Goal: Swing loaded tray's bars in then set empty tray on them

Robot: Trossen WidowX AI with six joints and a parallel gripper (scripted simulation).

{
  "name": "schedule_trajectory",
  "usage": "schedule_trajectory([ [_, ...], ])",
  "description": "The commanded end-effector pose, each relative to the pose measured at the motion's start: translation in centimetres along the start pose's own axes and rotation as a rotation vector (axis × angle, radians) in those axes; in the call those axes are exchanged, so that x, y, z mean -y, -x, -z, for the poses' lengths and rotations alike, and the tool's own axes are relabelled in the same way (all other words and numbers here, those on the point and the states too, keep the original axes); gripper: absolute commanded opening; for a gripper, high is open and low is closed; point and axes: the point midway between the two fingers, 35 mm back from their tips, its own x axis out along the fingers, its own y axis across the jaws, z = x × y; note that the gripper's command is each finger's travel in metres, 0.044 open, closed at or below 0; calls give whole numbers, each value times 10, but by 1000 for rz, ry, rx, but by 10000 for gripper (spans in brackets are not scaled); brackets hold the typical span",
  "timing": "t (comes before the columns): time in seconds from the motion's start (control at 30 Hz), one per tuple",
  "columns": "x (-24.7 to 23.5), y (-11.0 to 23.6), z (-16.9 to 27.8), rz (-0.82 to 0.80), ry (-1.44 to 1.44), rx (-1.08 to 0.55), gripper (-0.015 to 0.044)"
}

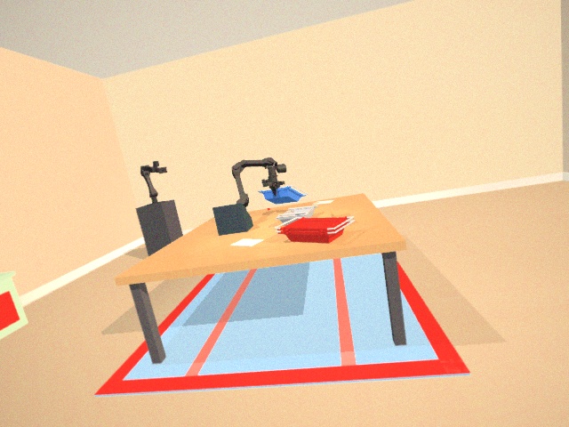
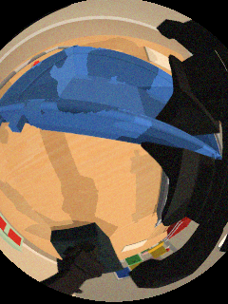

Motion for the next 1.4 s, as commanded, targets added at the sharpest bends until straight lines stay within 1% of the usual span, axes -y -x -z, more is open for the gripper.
schedule_trajectory([
  [0.0,1,4,13,10,-60,-10,0],
  [0.67,-19,3,86,-14,-403,-7,0],
  [1.37,-63,7,158,-9,-766,17,0],
])
